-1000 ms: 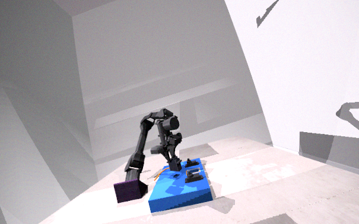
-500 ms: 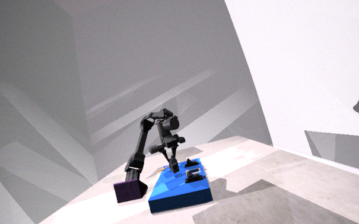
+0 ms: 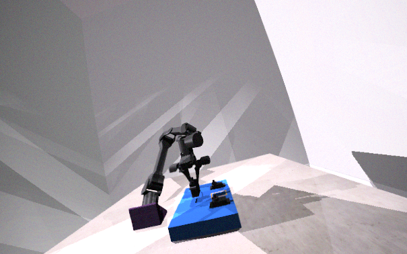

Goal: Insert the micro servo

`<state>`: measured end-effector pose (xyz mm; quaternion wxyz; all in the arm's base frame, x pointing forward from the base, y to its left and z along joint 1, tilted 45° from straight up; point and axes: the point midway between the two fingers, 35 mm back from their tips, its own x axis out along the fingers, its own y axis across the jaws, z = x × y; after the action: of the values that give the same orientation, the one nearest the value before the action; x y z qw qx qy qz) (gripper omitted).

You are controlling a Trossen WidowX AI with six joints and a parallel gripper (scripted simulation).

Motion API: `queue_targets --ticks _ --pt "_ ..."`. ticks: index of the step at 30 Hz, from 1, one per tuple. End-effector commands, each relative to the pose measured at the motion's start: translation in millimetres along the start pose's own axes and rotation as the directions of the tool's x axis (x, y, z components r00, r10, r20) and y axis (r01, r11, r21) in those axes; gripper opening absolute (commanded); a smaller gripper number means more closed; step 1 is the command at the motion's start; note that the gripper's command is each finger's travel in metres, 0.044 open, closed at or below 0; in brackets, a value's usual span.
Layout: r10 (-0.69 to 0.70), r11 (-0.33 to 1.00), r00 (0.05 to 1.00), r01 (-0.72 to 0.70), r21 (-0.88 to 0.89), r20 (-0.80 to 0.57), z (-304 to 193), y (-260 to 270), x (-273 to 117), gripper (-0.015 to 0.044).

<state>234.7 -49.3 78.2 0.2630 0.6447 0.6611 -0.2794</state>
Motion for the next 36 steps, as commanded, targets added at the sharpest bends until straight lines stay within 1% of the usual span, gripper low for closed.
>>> queue_targets --ticks 1,9,17,27,36 --pt "-0.001 0.992 1.000 0.001 0.129 0.004 1.0 -0.5 -0.8 0.0000" --pt "-0.001 0.918 1.000 0.000 0.397 0.004 0.9 -0.5 -0.8 0.0000" --pt "-0.002 0.775 1.000 -0.001 0.632 0.004 0.9 -0.6 -0.8 0.0000" --pt "-0.002 0.522 1.000 -0.002 0.853 0.004 0.9 -0.6 -0.8 0.0000" --pt "-0.002 0.244 1.000 -0.003 0.970 0.003 0.8 -0.7 -0.7 0.0000"
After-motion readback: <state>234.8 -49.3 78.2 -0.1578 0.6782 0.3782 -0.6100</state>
